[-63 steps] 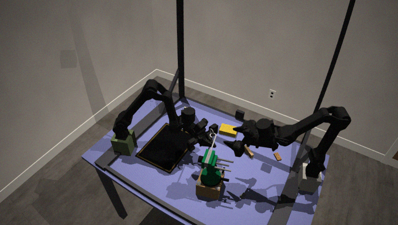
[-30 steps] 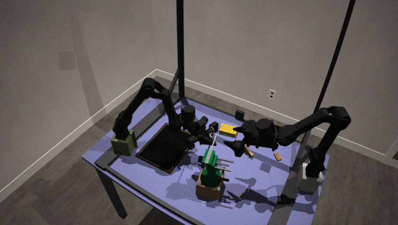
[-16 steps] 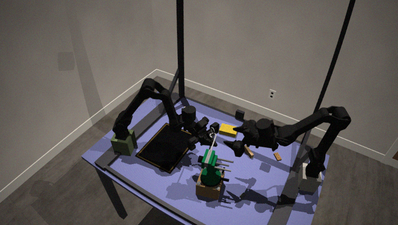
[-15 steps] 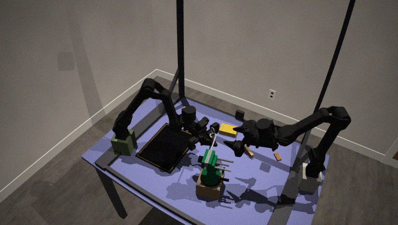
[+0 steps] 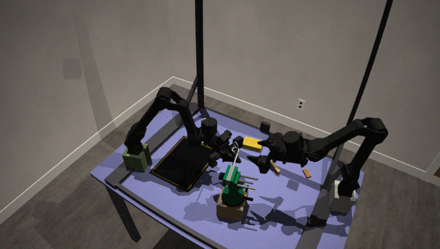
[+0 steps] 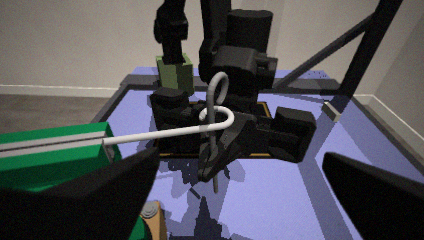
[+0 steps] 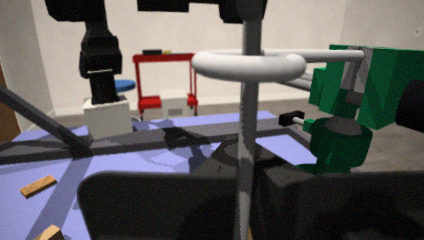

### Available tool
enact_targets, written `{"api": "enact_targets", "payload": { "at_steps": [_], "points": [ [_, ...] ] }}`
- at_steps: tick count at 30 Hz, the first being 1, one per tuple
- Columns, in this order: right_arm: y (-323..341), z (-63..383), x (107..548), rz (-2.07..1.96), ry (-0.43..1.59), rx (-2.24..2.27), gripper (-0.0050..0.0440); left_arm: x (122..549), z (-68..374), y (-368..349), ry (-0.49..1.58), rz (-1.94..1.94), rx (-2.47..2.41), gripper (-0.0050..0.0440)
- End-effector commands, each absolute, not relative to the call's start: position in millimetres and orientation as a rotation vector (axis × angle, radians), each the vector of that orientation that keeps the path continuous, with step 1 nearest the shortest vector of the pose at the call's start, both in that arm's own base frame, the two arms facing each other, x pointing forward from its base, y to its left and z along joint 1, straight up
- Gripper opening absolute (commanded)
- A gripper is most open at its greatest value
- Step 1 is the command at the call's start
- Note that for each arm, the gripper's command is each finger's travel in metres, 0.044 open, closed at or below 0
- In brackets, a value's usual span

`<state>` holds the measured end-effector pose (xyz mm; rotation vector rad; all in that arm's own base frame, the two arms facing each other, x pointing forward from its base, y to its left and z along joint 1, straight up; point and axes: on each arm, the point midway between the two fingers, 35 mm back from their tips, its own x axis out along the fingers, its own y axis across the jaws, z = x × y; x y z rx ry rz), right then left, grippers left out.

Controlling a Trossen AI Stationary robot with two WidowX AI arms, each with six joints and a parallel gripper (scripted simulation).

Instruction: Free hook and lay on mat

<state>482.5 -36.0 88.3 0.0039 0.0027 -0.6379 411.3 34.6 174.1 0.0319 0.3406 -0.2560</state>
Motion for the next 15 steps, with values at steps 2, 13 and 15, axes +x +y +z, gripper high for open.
{"api": "enact_targets", "payload": {
  "at_steps": [2, 13, 15],
  "points": [
    [-41, 100, 484, -0.638, -0.023, 0.011, 0.0000, 413, 184, 35, 0.317, -0.257, 0.046, 0.0440],
    [-52, 100, 483, -0.638, -0.023, 0.010, 0.0000, 413, 184, 35, 0.317, -0.257, 0.046, 0.0440],
    [-53, 100, 483, -0.638, -0.023, 0.010, 0.0000, 413, 184, 35, 0.317, -0.257, 0.046, 0.0440]
  ]
}}
